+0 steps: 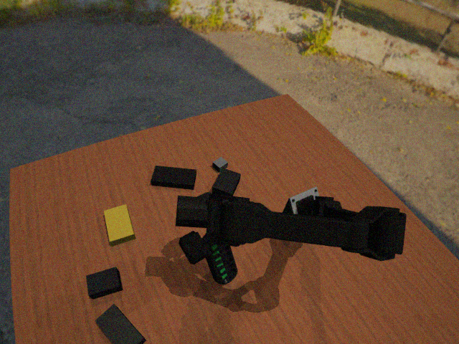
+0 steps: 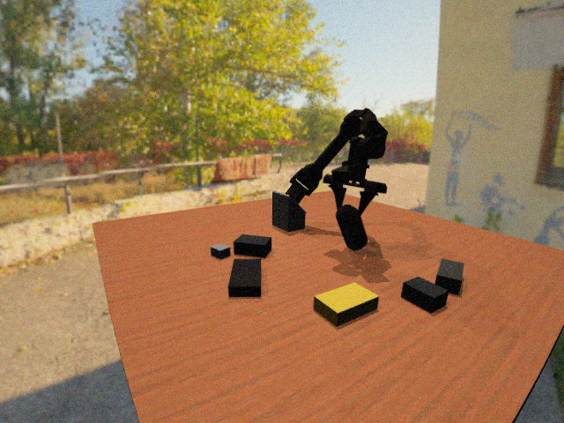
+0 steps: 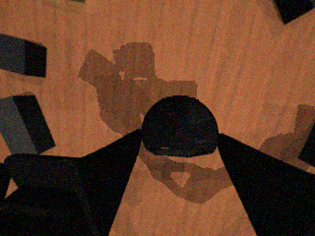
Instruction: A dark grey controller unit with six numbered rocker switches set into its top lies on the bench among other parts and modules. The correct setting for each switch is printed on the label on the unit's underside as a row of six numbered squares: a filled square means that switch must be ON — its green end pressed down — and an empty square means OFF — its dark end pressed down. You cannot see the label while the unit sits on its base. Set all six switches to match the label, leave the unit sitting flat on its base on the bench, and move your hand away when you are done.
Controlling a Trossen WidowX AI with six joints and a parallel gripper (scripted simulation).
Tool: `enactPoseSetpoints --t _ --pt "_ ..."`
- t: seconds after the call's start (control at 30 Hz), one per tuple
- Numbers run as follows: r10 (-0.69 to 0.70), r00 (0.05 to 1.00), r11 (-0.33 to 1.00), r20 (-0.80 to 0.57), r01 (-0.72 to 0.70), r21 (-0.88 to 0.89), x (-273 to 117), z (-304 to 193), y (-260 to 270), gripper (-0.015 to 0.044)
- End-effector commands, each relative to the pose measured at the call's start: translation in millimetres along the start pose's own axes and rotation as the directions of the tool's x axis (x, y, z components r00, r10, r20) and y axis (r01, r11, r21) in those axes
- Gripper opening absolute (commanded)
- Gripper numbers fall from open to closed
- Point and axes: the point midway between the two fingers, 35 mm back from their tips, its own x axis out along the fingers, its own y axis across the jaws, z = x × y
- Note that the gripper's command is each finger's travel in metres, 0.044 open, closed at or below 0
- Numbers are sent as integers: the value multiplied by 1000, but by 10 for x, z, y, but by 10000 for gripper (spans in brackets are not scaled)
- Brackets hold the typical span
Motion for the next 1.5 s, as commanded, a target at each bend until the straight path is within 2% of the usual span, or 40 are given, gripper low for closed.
enactPoseSetpoints --t 0.0,1.47 --pt "-5 1000 1000 -6 5 3 10 -76 -7 336" --pt "-6 998 1000 56 6 4 -111 -434 -4 338"
